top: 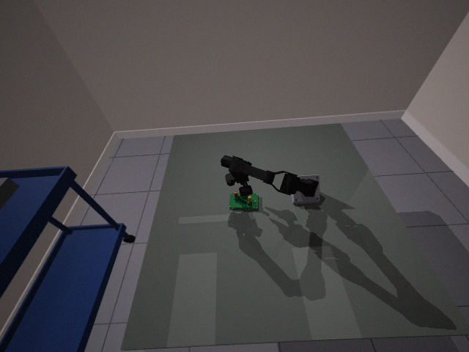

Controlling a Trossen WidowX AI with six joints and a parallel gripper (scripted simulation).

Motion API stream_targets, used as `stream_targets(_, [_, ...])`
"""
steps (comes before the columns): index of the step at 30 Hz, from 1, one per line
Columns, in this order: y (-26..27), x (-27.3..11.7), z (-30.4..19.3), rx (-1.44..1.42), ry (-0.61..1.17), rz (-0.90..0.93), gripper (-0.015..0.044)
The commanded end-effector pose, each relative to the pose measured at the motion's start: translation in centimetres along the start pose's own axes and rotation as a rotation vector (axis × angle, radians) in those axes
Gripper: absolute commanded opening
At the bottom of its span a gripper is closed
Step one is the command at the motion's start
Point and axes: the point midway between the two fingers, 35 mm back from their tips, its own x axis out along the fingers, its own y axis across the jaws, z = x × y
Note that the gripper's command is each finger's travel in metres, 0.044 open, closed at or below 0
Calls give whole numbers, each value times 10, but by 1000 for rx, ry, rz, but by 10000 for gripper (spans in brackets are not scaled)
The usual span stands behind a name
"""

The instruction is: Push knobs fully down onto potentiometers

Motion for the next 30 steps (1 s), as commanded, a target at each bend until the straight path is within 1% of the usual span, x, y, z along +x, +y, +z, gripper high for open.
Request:
stream_targets(1, [7, -13, -46, 8, -3, -8, 440])
stream_targets(7, [27, -13, -119, 8, -1, -3, 440])
stream_targets(9, [32, -11, -134, 8, -1, -1, 440])
stream_targets(30, [33, -11, -136, 8, -1, 0, 440])
